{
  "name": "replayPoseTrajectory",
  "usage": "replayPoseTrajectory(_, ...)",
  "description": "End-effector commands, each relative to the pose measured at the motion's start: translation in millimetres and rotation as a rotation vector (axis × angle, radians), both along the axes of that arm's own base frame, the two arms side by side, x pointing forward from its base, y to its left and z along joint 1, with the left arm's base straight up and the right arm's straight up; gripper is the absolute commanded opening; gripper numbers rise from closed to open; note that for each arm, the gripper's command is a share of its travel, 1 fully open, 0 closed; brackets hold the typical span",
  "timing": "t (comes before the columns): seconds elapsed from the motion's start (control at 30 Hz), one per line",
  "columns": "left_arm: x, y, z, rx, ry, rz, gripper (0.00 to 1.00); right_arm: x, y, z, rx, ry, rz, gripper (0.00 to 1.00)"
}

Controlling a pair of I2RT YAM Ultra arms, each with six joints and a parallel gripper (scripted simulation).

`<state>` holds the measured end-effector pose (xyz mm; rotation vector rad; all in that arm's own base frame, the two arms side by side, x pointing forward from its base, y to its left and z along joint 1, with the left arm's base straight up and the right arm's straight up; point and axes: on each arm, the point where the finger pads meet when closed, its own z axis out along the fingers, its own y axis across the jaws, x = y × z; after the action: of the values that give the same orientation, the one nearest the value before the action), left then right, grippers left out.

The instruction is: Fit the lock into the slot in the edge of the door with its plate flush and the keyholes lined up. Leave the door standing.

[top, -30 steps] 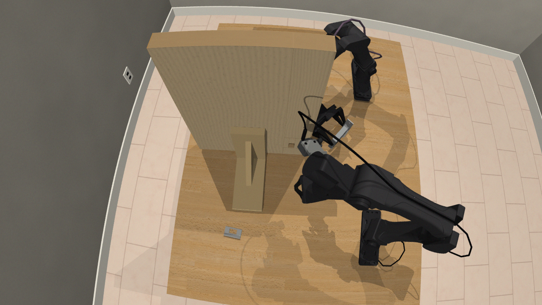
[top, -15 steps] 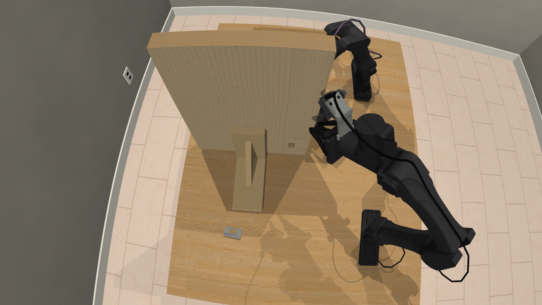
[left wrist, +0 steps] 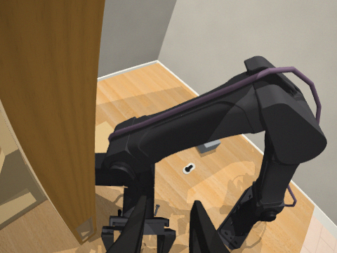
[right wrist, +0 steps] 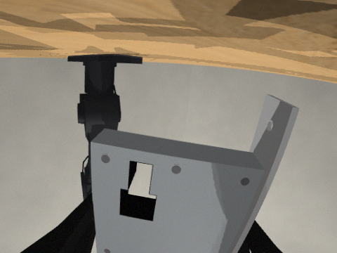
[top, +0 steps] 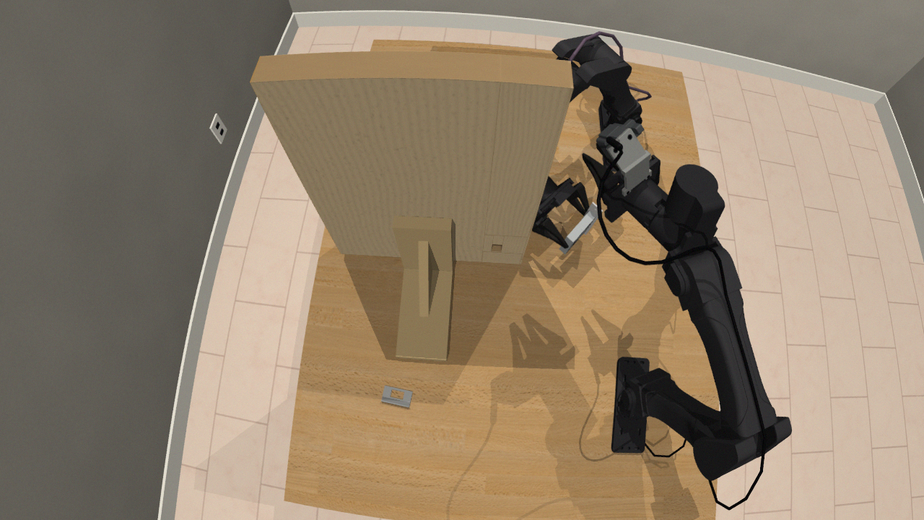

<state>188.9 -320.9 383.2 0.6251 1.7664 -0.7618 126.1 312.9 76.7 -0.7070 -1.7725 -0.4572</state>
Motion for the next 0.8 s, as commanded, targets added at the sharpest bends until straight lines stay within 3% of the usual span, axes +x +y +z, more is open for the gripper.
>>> replayPoseTrajectory(0.0, 6, -19, -22, -0.059, -0.067, 0.154, 0.29, 6, 9, 26, 0.07, 0.004, -0.038, 0.76)
replayPoseTrajectory(0.17, -41, -37, -95, 0.01, -0.156, 0.188, 0.29, 6, 9, 26, 0.07, 0.004, -0.038, 0.76)
replayPoseTrajectory(0.27, -59, -35, -119, 0.029, -0.187, 0.201, 0.29, 6, 9, 26, 0.07, 0.004, -0.038, 0.76)
replayPoseTrajectory(0.77, -59, -33, -124, 0.033, -0.193, 0.213, 0.29, 6, 9, 26, 0.07, 0.004, -0.038, 0.76)
